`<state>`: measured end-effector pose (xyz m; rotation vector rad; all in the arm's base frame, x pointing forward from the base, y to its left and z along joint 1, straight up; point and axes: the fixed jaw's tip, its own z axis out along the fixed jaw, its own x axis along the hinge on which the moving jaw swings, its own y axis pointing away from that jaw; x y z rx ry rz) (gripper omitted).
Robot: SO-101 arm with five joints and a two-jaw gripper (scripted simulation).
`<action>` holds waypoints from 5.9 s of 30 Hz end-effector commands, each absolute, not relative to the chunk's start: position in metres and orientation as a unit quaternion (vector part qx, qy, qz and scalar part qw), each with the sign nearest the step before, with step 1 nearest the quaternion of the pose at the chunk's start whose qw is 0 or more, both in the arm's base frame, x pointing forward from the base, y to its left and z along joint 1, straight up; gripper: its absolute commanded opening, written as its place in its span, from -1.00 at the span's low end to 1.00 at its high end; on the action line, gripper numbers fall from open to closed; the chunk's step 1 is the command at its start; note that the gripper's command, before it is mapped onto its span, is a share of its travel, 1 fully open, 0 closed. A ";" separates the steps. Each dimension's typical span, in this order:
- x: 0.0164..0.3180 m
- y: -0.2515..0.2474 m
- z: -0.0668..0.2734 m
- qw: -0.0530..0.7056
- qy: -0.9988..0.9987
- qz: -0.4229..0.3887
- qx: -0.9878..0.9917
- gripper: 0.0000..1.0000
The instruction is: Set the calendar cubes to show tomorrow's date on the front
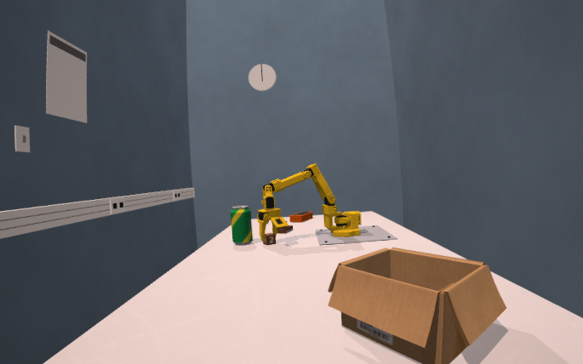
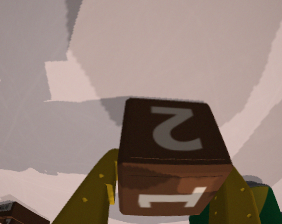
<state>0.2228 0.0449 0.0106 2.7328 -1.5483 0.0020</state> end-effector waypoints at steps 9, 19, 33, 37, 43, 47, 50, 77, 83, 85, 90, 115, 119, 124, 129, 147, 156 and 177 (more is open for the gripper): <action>0.222 0.046 0.011 0.002 -0.494 -0.003 0.870 -0.84; 0.222 0.046 0.011 0.002 -0.494 -0.003 0.870 -1.00; 0.223 0.046 0.019 0.002 -0.494 -0.003 0.870 -1.00; 0.224 0.046 0.029 0.002 -0.494 -0.003 0.870 -1.00; 0.224 0.046 0.042 0.002 -0.494 -0.003 0.870 -1.00; 0.223 0.046 0.053 0.002 -0.494 -0.003 0.870 -1.00; 0.223 0.045 0.058 0.002 -0.494 -0.003 0.870 -1.00; 0.222 0.045 0.072 -0.013 -0.494 0.014 0.869 -1.00; 0.222 0.045 0.078 -0.020 -0.494 0.022 0.869 -1.00; 0.222 0.045 0.079 -0.021 -0.494 0.024 0.869 -1.00; 0.222 0.045 0.079 -0.022 -0.494 0.025 0.869 -1.00; 0.223 0.044 0.086 -0.031 -0.502 0.034 0.864 -1.00; 0.225 0.032 0.086 -0.030 -0.525 0.035 0.850 -1.00; 0.227 0.003 0.086 -0.028 -0.577 0.037 0.815 -1.00; 0.226 -0.020 0.086 -0.025 -0.618 0.038 0.785 -1.00; 0.182 -0.135 0.086 -0.014 -0.808 0.042 0.587 -1.00; 0.169 -0.151 0.086 -0.012 -0.834 0.043 0.550 -1.00; 0.168 -0.150 0.076 -0.006 -0.835 0.021 0.550 -1.00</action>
